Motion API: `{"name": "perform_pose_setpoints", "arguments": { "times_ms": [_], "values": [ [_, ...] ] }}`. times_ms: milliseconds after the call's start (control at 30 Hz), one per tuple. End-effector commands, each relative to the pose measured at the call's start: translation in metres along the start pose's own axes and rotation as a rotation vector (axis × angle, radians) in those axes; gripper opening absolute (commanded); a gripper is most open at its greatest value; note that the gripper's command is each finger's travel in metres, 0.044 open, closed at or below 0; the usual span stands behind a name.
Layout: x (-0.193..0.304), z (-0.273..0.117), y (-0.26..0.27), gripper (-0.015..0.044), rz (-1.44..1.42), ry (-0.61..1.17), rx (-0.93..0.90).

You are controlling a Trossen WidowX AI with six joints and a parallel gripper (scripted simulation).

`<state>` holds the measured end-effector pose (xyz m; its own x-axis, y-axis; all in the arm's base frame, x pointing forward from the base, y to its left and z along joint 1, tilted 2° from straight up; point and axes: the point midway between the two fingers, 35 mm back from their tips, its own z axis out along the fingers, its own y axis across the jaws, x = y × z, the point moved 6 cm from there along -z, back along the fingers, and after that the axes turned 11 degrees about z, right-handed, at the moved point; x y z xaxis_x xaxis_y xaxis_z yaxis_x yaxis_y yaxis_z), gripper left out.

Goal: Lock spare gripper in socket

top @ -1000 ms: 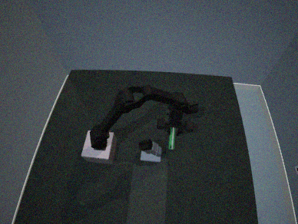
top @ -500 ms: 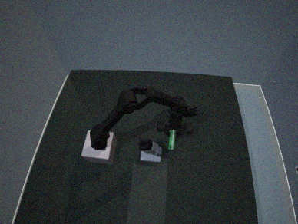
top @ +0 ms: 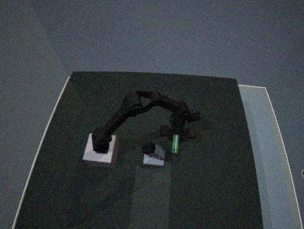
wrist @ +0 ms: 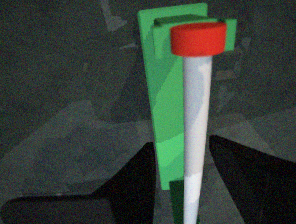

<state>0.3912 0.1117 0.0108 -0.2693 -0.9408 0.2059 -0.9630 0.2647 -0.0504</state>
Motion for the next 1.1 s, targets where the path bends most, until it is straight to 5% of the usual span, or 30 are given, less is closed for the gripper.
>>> {"name": "perform_pose_setpoints", "arguments": {
  "times_ms": [0, 167, 567, 1067],
  "values": [
    [0.000, 0.002, 0.001, 0.0128, -0.005, 0.003, 0.001],
    [0.000, 0.002, 0.001, 0.0000, -0.005, 0.003, 0.001],
    [0.001, -0.002, 0.000, 0.0000, -0.005, 0.003, 0.001],
    [0.016, -0.060, -0.003, 0.0000, -0.005, 0.003, 0.001]
  ]
}}
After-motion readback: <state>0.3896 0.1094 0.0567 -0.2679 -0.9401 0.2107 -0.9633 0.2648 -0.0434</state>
